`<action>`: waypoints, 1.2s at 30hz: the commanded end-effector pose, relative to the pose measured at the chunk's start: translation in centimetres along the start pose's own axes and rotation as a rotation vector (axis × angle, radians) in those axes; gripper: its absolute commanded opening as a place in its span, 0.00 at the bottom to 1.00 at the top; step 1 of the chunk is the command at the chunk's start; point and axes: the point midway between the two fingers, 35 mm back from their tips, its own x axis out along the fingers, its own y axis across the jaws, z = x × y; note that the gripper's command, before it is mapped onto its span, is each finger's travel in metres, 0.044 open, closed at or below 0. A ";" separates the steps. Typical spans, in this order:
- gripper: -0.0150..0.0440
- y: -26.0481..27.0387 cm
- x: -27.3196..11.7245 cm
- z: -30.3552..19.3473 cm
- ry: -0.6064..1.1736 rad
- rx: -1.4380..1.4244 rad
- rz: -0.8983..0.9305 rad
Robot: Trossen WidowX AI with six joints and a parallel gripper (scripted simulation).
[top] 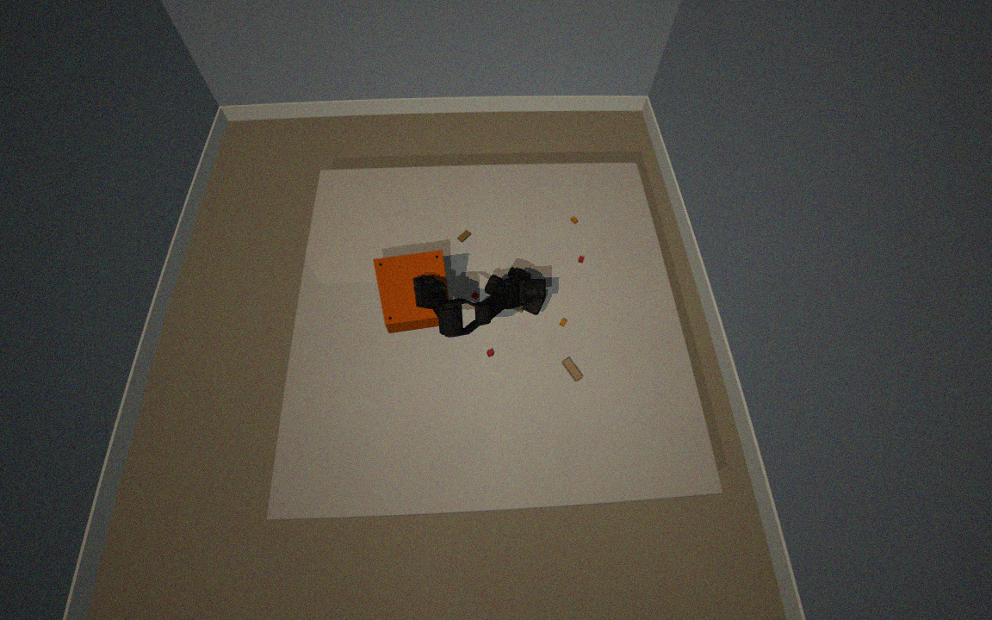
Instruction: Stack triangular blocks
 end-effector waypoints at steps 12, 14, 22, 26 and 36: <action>0.30 0.0 0.0 0.0 0.000 0.000 0.000; 0.39 0.0 0.0 0.0 0.000 0.000 0.000; 0.74 0.0 0.0 0.0 0.000 0.000 0.000; 0.92 0.0 0.0 0.0 0.000 0.000 0.000; 1.00 0.0 -0.2 0.0 0.000 0.000 0.001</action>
